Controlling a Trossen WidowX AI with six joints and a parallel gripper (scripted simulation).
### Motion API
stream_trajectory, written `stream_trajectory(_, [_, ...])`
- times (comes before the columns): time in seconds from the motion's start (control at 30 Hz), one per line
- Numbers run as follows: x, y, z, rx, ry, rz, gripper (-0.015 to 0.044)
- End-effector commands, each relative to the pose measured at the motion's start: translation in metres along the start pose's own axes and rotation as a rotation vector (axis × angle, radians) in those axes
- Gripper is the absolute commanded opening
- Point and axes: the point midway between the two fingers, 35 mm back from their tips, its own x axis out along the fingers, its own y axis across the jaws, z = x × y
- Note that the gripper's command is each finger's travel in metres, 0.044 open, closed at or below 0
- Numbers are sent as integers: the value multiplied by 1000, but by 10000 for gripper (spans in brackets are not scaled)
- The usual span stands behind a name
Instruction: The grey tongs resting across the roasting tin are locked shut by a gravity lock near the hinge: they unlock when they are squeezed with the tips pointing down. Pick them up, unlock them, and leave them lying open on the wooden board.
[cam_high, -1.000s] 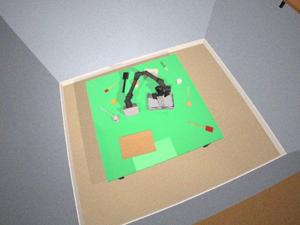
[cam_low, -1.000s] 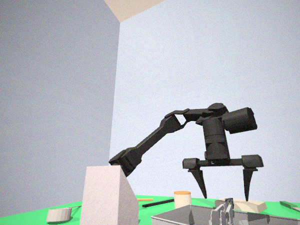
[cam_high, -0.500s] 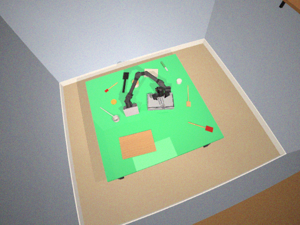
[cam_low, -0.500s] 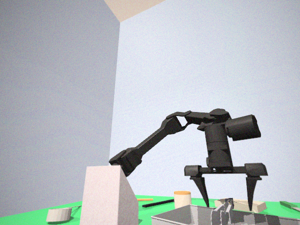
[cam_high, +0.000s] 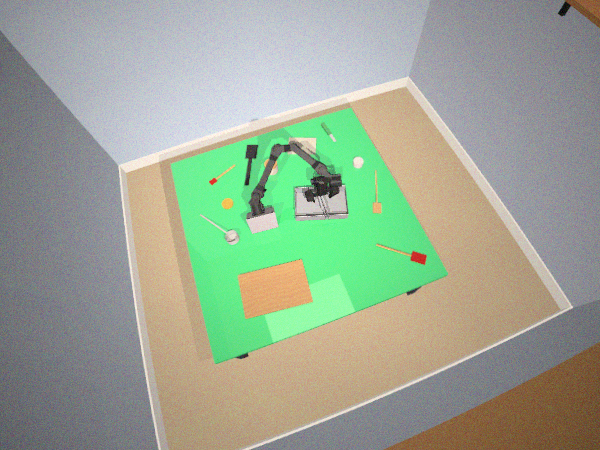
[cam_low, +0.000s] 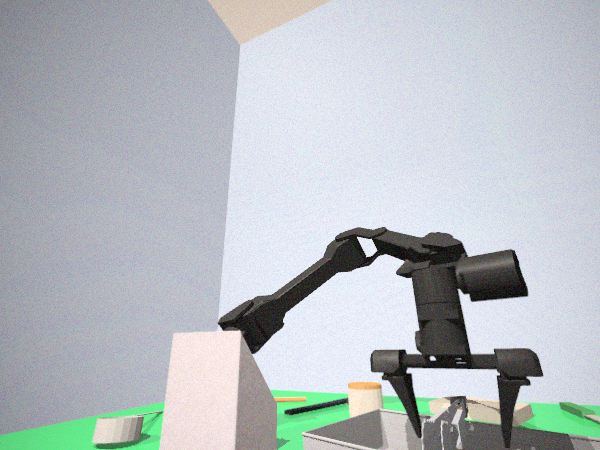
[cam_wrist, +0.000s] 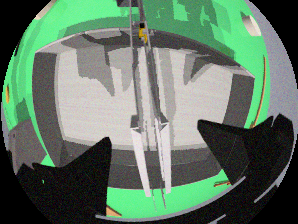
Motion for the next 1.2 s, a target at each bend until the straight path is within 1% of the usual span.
stream_trajectory(0.0, [7, 1, 1, 3, -7, -1, 440])
stream_trajectory(0.43, [26, 2, 2, 3, -10, -1, 440])
stream_trajectory(0.83, [22, 1, 1, 0, -3, 1, 125])
stream_trajectory(1.17, [22, 1, 1, 0, -3, 1, 58])
